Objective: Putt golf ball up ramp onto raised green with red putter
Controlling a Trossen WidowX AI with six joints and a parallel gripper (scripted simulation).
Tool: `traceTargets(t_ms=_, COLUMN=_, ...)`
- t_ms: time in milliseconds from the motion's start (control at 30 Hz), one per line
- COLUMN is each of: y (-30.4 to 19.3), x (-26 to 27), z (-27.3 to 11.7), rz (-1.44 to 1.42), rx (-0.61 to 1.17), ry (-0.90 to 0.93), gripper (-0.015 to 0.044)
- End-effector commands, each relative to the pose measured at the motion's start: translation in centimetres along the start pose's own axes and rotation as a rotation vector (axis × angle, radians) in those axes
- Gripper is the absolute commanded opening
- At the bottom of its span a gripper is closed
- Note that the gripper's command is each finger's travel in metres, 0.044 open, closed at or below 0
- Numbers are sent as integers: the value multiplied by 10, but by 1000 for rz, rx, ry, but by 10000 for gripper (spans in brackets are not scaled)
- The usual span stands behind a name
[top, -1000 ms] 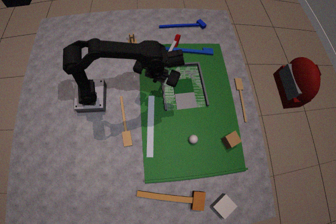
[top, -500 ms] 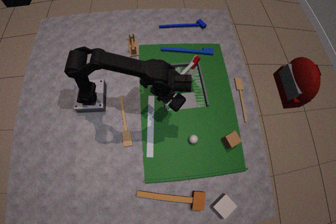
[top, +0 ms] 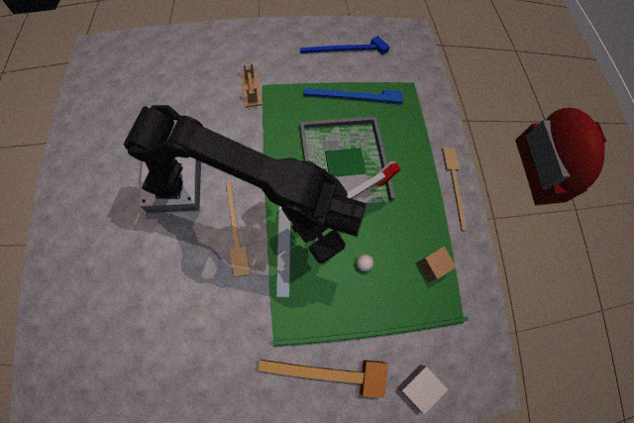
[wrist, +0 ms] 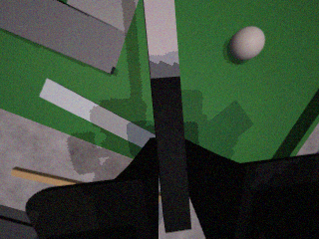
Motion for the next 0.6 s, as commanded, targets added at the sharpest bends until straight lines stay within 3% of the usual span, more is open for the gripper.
traceTargets(t_ms=0, y=-23, x=-15, z=-5, rz=84, rx=17, ry=-11, gripper=0)
traceTargets(t_ms=567, y=-124, x=-51, z=-22, rz=423, rx=106, ry=-26, gripper=0)
Point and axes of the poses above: the point midway between the two fingers, 35 mm back from their tips, its own z axis out along the fingers, its own x axis across the jaws, y = z × x, the point moved 10 cm from there along -z, back along the fingers, and after that the axes turned 14 degrees about -z, right-handed, at the moved point
